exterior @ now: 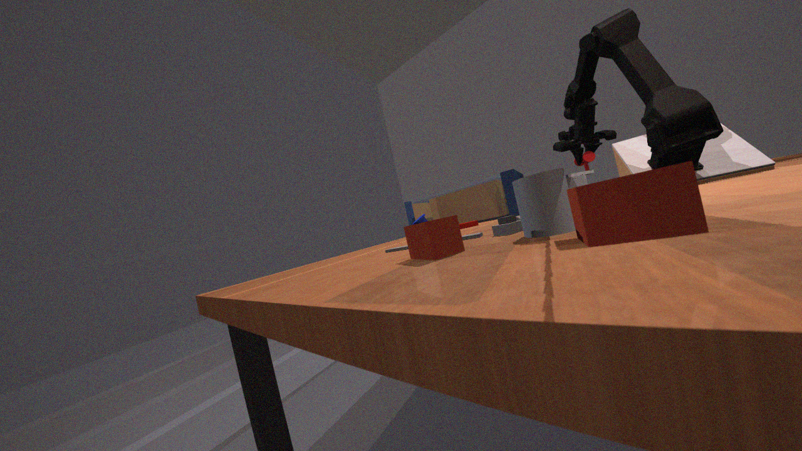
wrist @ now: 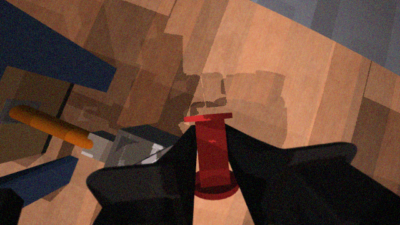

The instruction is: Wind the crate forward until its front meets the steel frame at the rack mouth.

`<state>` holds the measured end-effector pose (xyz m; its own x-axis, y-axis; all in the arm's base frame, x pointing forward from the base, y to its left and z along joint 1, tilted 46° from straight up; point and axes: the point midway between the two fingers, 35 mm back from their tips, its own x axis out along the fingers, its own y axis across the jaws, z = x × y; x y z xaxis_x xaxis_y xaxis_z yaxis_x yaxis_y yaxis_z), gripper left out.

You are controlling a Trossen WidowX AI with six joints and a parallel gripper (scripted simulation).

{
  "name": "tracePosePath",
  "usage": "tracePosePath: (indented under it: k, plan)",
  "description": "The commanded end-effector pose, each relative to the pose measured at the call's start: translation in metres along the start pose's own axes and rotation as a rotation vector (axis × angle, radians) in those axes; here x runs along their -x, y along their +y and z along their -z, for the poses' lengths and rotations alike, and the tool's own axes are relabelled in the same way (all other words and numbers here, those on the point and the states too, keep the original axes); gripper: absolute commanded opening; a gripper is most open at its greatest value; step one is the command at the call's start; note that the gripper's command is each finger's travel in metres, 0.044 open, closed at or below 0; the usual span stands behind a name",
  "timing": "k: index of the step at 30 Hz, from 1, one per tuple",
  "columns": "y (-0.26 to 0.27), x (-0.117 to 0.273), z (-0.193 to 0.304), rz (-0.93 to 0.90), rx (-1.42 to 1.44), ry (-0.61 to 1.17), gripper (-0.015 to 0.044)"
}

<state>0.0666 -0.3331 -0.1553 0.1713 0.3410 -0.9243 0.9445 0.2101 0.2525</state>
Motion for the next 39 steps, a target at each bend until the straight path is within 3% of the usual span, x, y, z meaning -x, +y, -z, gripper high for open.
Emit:
tracePosePath:
  k: [1, 39]
  plan:
    - [0.009, -0.007, -0.011, -0.014, 0.012, -0.012, 0.0]
    - [0.042, -0.019, -0.039, -0.017, 0.014, -0.014, 0.0]
